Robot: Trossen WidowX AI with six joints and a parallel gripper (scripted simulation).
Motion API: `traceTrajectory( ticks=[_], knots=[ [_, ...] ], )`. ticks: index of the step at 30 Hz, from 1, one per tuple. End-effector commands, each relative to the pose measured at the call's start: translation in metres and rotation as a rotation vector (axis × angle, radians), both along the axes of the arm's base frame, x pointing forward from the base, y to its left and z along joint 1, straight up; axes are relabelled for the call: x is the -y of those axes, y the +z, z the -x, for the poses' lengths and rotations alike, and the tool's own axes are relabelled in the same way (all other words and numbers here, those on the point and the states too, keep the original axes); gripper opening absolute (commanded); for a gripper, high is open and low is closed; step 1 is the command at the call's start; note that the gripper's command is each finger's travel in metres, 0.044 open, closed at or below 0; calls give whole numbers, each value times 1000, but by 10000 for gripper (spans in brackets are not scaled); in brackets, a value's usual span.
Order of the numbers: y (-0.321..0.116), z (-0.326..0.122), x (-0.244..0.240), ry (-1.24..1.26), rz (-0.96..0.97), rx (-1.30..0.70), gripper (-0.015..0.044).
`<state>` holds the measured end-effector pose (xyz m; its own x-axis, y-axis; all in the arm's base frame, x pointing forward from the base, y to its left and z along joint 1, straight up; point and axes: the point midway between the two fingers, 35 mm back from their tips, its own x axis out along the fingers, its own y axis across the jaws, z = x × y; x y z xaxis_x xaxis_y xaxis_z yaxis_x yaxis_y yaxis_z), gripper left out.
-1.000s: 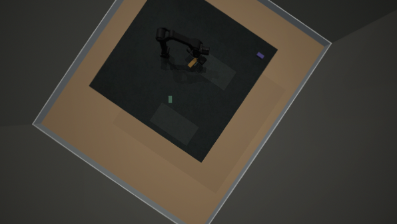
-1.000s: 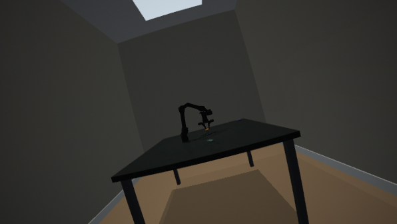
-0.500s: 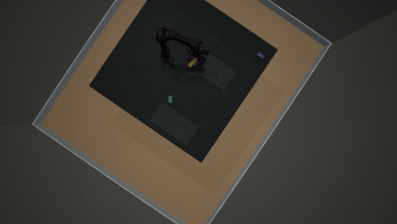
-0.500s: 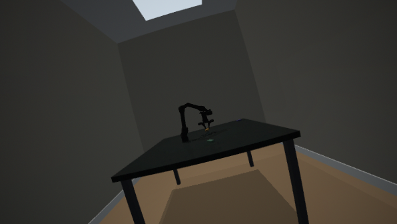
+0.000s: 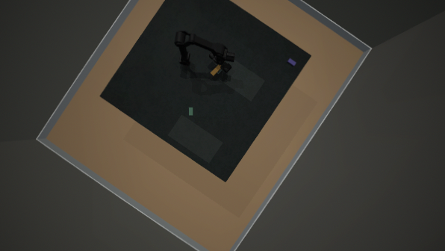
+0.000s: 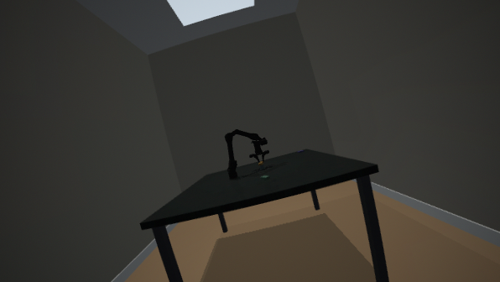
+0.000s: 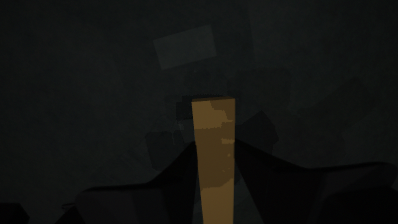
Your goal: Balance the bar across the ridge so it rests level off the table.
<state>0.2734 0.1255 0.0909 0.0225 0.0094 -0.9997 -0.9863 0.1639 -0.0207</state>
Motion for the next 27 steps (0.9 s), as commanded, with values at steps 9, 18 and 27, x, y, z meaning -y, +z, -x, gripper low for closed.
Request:
traceTrajectory(
  ticks=[9,18,27],
  knots=[
    [0,0,0,0,0,0,167],
    [0,0,0,0,0,0,167],
    [0,0,0,0,0,0,169]
  ],
)
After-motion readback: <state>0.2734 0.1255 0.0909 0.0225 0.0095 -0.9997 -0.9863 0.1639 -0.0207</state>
